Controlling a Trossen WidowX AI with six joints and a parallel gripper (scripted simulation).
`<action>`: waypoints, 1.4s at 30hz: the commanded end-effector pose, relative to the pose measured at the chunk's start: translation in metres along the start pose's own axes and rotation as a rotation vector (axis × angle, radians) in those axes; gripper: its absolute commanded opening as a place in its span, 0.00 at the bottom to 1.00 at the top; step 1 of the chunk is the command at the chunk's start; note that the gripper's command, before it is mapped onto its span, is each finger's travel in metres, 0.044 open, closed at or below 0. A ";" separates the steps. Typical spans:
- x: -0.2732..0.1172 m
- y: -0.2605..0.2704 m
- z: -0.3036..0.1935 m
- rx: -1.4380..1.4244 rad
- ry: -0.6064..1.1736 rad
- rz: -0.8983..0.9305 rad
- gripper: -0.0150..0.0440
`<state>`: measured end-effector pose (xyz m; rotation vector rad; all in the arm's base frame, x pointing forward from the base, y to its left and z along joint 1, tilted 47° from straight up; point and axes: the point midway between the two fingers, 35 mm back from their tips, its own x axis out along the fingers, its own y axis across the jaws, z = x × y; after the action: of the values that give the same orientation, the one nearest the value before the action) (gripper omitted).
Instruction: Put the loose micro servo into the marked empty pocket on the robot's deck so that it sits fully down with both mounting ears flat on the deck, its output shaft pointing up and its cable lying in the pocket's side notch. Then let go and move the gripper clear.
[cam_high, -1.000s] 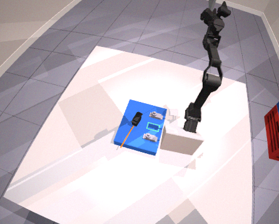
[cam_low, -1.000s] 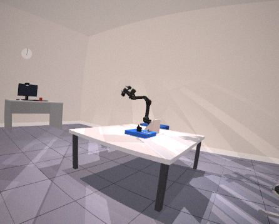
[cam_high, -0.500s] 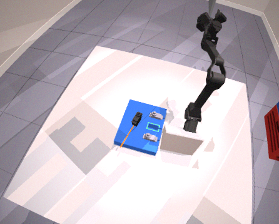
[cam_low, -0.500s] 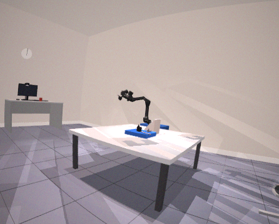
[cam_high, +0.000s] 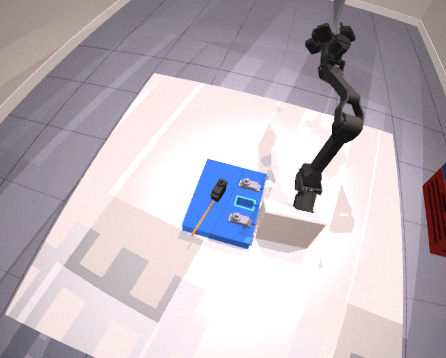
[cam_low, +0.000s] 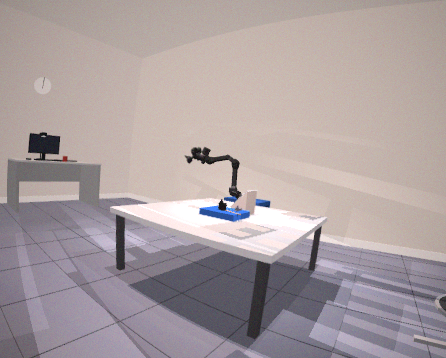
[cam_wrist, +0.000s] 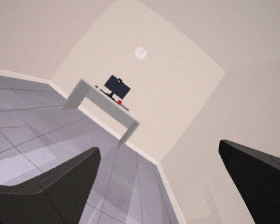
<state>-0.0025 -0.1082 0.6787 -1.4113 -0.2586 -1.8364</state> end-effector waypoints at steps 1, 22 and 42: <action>0.003 0.023 -0.010 0.097 0.036 0.062 1.00; -0.004 0.144 -0.029 0.533 0.201 0.379 1.00; -0.056 0.265 -0.012 0.937 0.480 0.688 1.00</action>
<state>0.1601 -0.2634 0.5596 -0.3810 -0.2957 -1.1807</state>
